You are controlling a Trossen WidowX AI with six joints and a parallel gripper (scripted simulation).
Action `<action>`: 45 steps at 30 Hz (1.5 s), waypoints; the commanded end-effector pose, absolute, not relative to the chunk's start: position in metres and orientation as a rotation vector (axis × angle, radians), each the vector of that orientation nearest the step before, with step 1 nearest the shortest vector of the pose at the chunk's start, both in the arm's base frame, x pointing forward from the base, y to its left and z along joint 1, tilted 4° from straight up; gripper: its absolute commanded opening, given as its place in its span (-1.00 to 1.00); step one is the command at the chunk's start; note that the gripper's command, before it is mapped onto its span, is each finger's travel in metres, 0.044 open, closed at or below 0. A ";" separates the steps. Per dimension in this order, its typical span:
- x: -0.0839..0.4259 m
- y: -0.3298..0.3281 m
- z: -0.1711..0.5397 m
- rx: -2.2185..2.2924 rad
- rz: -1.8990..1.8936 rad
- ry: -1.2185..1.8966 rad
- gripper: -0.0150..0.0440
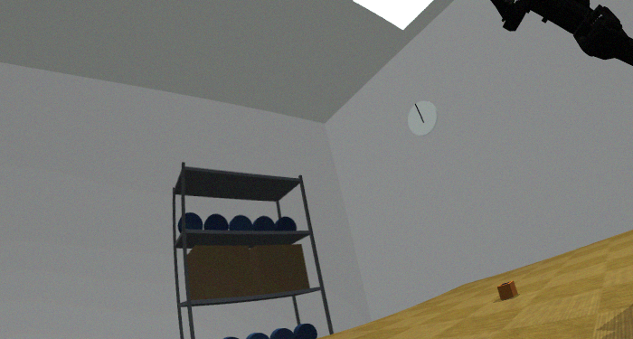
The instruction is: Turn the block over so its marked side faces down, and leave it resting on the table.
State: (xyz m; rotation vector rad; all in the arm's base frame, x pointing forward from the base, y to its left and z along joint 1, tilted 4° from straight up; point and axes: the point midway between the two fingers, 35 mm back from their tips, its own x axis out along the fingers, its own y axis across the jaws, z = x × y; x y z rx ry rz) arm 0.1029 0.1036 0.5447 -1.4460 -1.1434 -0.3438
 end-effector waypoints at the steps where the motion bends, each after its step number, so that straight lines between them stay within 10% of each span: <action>1: 0.160 0.136 0.523 -1.485 -0.117 -0.976 1.00; 25: 0.403 0.081 0.309 -0.945 0.370 0.384 1.00; 45: 0.386 -0.089 0.107 0.110 -0.194 1.569 1.00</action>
